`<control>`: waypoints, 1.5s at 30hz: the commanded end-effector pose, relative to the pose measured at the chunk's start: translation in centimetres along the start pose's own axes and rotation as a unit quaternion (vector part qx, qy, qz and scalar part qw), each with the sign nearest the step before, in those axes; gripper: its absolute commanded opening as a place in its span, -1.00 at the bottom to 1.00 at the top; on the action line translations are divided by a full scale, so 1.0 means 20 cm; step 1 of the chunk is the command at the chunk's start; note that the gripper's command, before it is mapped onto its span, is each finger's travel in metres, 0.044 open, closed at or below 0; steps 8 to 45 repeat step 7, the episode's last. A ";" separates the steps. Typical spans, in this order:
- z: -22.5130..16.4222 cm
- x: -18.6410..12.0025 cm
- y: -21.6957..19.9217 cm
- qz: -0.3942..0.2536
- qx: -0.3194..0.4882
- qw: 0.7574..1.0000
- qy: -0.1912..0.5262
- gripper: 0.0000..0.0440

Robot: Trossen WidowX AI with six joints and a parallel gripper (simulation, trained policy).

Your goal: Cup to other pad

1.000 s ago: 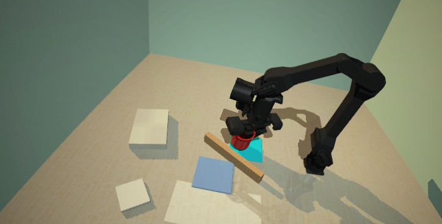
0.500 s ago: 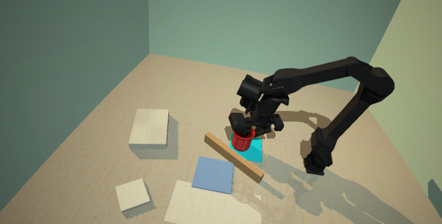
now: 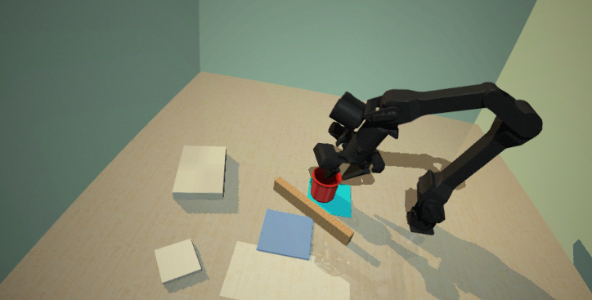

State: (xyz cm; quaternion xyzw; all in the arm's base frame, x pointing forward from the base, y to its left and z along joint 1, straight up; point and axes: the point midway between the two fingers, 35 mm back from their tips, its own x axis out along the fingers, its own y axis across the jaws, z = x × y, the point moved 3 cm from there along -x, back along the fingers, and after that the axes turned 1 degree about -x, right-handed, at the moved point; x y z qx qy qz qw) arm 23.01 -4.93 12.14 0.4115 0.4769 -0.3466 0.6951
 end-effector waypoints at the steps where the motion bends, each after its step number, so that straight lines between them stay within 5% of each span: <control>1: 0.01 -0.04 -0.01 0.014 0.001 1.000 -0.006 0.24; 7: 0.03 -0.12 -0.01 0.034 0.004 0.999 -0.020 0.39; 45: 0.03 -0.12 -0.01 0.034 0.004 0.999 -0.020 0.39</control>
